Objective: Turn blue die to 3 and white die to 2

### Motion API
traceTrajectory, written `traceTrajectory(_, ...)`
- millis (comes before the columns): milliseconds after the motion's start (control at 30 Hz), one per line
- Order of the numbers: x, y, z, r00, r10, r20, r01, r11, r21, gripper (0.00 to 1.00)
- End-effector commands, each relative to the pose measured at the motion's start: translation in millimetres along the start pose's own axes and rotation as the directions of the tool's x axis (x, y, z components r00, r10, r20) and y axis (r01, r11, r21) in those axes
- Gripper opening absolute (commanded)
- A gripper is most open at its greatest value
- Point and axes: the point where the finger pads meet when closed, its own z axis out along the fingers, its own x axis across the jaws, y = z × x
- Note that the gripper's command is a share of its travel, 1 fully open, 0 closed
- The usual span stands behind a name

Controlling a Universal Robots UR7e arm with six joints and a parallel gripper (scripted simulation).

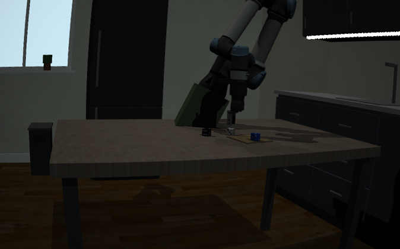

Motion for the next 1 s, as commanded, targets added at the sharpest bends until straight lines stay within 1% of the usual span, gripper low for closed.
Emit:
traceTrajectory(0,0.8,0.4,6.0,1.0,0.0,0.0,0.0,1.0,-0.001,0.87)
traceTrajectory(967,0.8,0.4,8.8,1.0,0.0,0.0,0.0,1.0,-0.001,0.87)
